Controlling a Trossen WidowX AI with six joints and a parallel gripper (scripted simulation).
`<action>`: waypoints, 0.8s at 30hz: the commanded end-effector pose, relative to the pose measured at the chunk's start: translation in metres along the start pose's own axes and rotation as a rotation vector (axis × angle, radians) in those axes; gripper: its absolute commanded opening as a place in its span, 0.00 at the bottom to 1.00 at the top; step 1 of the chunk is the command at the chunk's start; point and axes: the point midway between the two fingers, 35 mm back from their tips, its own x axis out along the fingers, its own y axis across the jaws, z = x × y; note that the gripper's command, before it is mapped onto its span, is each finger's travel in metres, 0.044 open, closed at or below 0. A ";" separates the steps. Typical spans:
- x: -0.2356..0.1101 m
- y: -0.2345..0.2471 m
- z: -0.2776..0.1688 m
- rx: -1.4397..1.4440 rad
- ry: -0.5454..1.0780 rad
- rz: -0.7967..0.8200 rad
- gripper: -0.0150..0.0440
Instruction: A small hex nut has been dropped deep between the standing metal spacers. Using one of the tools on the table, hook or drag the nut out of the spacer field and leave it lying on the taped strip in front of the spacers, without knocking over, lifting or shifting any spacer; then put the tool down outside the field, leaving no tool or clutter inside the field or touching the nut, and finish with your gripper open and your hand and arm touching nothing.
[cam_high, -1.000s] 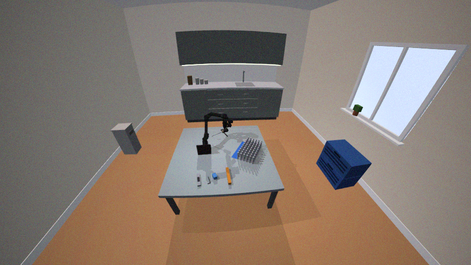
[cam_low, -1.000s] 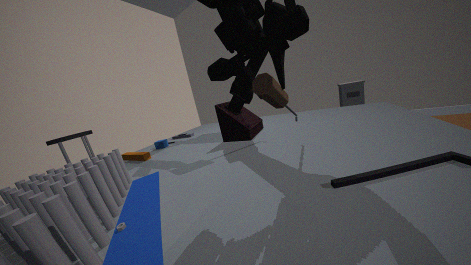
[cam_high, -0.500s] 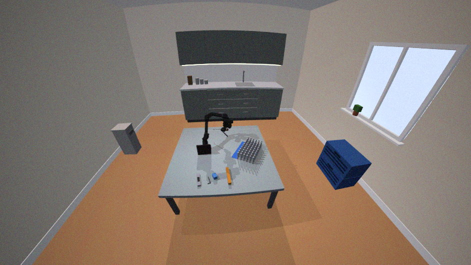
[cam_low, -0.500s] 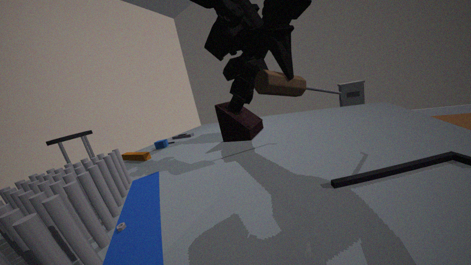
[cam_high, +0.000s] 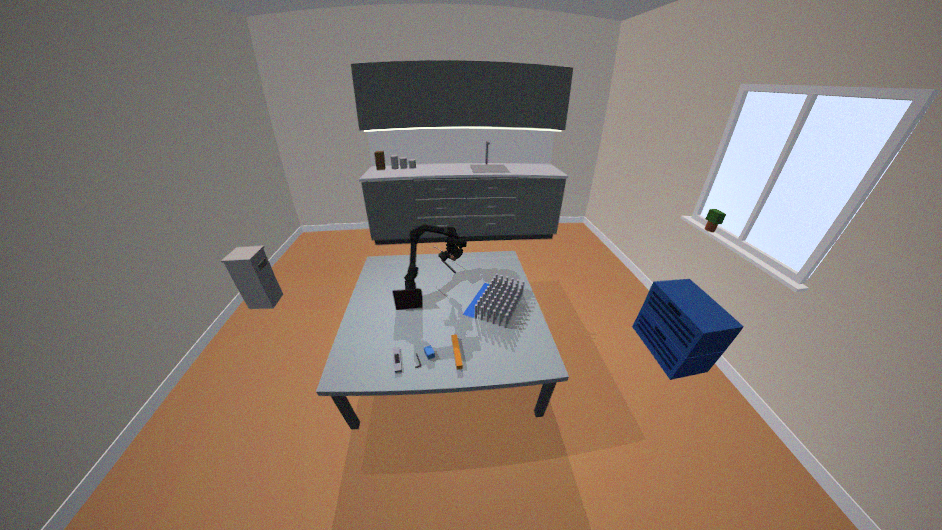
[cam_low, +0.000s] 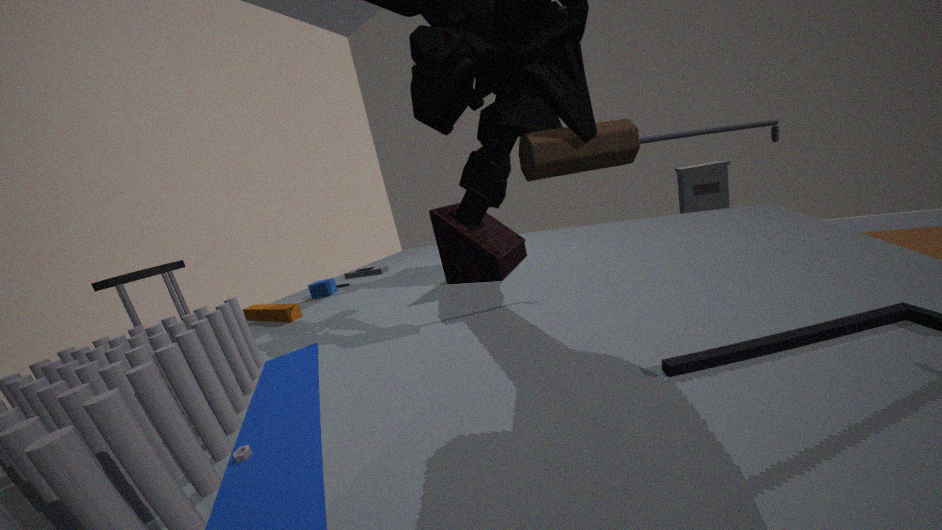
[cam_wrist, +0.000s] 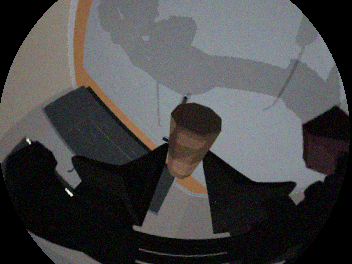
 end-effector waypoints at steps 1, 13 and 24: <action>-0.001 0.002 -0.001 0.043 0.013 0.015 0.25; 0.002 0.002 0.002 0.043 0.011 0.011 0.25; 0.008 0.000 0.007 0.042 0.008 0.006 0.25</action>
